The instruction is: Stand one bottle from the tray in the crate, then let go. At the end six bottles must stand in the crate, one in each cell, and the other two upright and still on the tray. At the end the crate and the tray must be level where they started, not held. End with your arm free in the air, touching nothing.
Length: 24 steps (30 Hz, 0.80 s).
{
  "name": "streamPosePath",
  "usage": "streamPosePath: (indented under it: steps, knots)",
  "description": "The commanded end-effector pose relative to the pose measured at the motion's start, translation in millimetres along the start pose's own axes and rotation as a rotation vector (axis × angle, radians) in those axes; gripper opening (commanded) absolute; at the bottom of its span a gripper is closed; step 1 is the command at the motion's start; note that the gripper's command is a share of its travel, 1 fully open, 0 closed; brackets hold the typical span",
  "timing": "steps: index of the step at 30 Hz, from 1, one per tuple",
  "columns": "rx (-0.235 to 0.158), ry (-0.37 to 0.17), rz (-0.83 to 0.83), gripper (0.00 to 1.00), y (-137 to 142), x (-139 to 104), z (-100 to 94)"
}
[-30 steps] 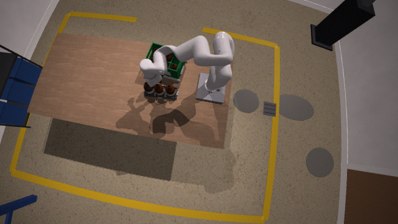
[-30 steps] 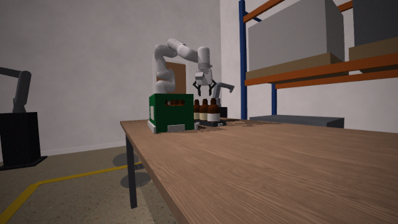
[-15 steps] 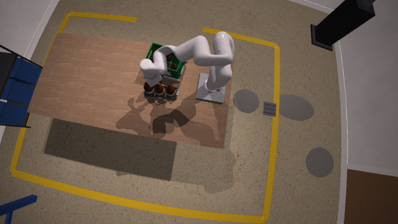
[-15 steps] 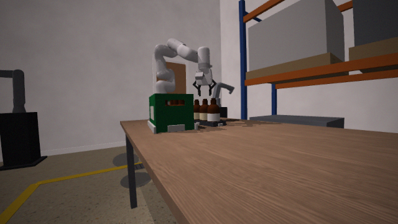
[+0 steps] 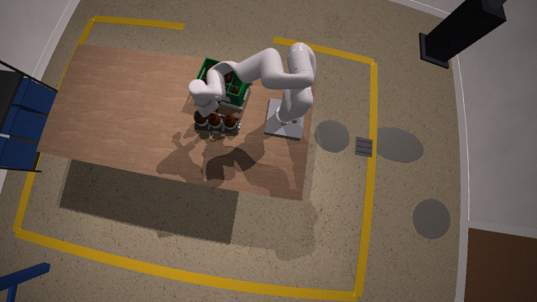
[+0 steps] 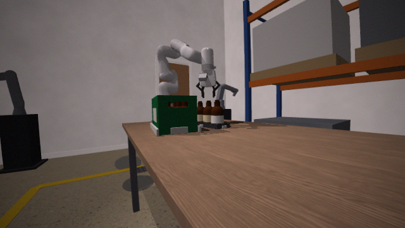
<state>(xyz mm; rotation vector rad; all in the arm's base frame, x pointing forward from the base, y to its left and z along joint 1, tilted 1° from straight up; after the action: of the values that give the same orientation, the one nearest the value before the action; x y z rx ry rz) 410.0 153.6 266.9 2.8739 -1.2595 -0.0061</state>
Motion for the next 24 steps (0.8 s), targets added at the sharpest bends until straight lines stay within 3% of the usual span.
streamPosePath:
  steps: [1, 24]
  knots:
    - [0.004, 0.001, 0.0, 0.65, -0.7, 0.3, -1.3]
    - [0.004, 0.001, 0.0, 0.65, -0.6, 0.5, 13.8]
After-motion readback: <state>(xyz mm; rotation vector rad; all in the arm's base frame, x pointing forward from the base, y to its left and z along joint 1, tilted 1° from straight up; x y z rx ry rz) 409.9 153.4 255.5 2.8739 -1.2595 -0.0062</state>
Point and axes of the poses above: the point where the finger pads meet when closed, its own z axis out along the fingers, its own y axis across the jaws, x = y × z, the point moved 9 cm from there along -z, back along the fingers, and after that the axes turned 8 degrees about z, right-handed, at the moved point
